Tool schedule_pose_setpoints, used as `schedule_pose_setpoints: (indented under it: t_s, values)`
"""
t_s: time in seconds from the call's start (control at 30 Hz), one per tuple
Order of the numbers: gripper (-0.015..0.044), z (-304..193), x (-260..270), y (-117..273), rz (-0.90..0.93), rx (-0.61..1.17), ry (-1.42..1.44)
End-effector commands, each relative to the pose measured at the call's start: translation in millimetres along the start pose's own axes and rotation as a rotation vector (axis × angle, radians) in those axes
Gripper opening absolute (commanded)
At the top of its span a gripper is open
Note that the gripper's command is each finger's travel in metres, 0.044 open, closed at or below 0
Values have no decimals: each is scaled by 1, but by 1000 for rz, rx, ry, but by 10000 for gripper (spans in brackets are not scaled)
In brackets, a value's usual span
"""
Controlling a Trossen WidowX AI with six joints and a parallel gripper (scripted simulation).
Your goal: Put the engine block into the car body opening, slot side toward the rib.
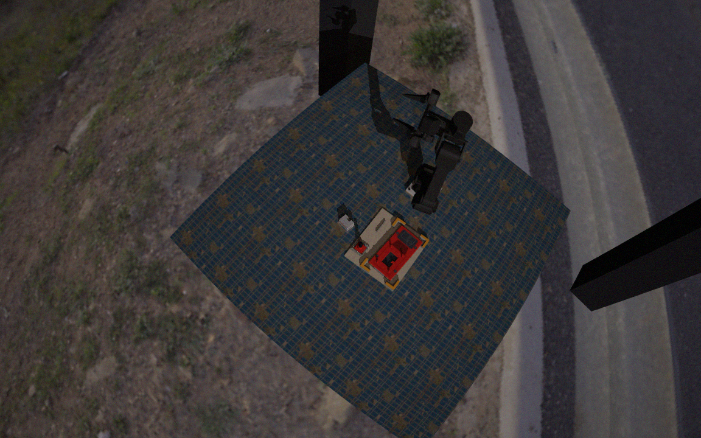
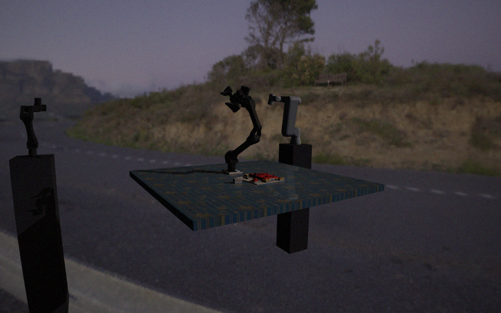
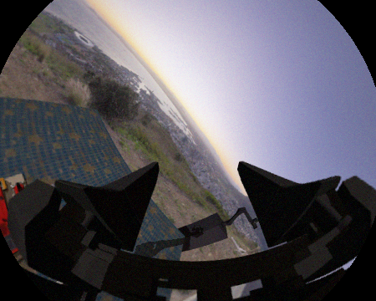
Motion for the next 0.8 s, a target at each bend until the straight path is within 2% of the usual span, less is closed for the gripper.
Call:
schedule_pose_setpoints:
  t_s: [0.0, 0.03, 0.37, 0.77]
  values:
    - [426, 0, 0, 0, 0, 0, 0]
    - [440, 0, -1, 0, 1, -1, -4]
    - [440, -31, -40, -5, 86, -40, -226]
    - [440, -72, -67, -44, 238, 11, -442]
Point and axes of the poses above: the point midway between the two fingers, 35 mm back from their tips, its own y axis back along the fingers, its own x axis across the jaws, z = x × y, the point moved 10 cm from there along y, back along the fingers, and after that the axes turned 15 degrees about -y, right-handed, at the moved point
